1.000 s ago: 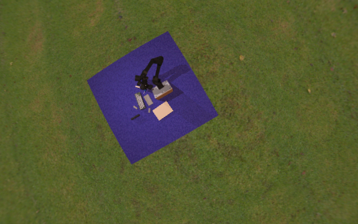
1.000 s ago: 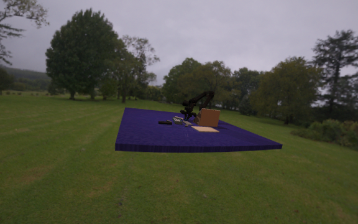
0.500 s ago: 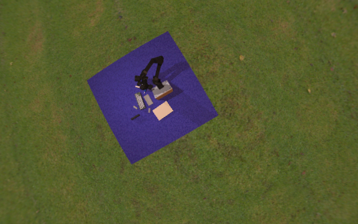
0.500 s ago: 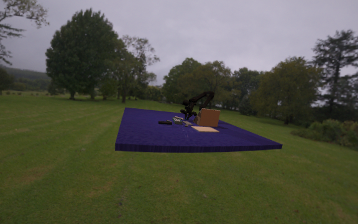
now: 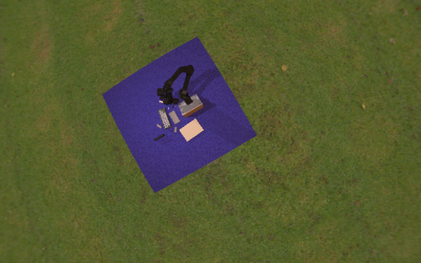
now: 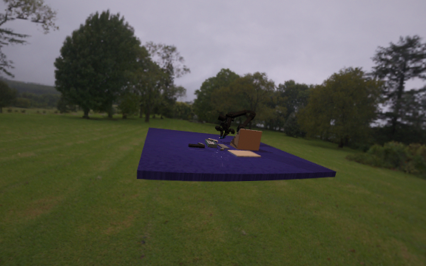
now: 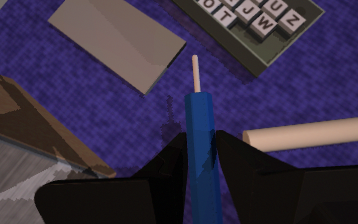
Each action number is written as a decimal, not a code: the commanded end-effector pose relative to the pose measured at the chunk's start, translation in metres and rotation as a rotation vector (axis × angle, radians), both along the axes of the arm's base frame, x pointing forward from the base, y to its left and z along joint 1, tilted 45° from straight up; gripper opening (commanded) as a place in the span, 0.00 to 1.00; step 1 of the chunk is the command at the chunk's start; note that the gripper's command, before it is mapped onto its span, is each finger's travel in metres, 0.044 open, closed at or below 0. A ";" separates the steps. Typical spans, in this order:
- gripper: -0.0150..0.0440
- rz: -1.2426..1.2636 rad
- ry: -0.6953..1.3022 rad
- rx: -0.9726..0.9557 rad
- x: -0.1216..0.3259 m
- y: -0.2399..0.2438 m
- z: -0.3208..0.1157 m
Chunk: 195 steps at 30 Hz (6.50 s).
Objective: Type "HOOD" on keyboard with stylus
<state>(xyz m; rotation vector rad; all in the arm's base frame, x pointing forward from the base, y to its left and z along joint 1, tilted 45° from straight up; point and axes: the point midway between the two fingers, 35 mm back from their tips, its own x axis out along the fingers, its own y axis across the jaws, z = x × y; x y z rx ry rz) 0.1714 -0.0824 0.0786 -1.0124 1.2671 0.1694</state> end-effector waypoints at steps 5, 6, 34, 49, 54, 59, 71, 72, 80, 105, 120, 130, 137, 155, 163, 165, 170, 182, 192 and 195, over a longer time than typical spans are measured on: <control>0.25 -0.004 -0.002 0.002 0.000 0.001 0.002; 0.25 -0.014 -0.003 0.011 0.001 0.002 0.002; 0.25 -0.624 -0.021 0.422 0.066 0.036 0.015; 0.25 -1.012 0.012 0.569 0.108 0.059 0.010; 0.25 -1.149 0.029 0.601 0.121 0.068 0.005; 0.25 -1.290 0.047 0.623 0.134 0.077 0.000; 0.25 -1.639 0.093 0.629 0.163 0.100 -0.020; 0.25 -1.669 0.096 0.627 0.165 0.102 -0.022; 0.25 -1.909 0.123 0.588 0.182 0.118 -0.039; 0.25 -2.254 0.148 0.469 0.198 0.118 -0.092; 0.39 -2.253 0.147 0.470 0.201 0.116 -0.095; 0.39 -2.253 0.147 0.470 0.201 0.116 -0.095; 0.39 -2.253 0.147 0.470 0.201 0.116 -0.095; 0.39 -2.253 0.147 0.470 0.201 0.113 -0.096; 0.39 -2.254 0.146 0.470 0.200 0.110 -0.099; 0.39 -2.254 0.146 0.470 0.200 0.110 -0.100; 0.39 -2.254 0.146 0.469 0.200 0.108 -0.101; 0.39 -2.254 0.146 0.469 0.200 0.106 -0.104; 0.39 -2.254 0.146 0.469 0.200 0.103 -0.107; 0.39 -2.254 0.146 0.469 0.200 0.102 -0.108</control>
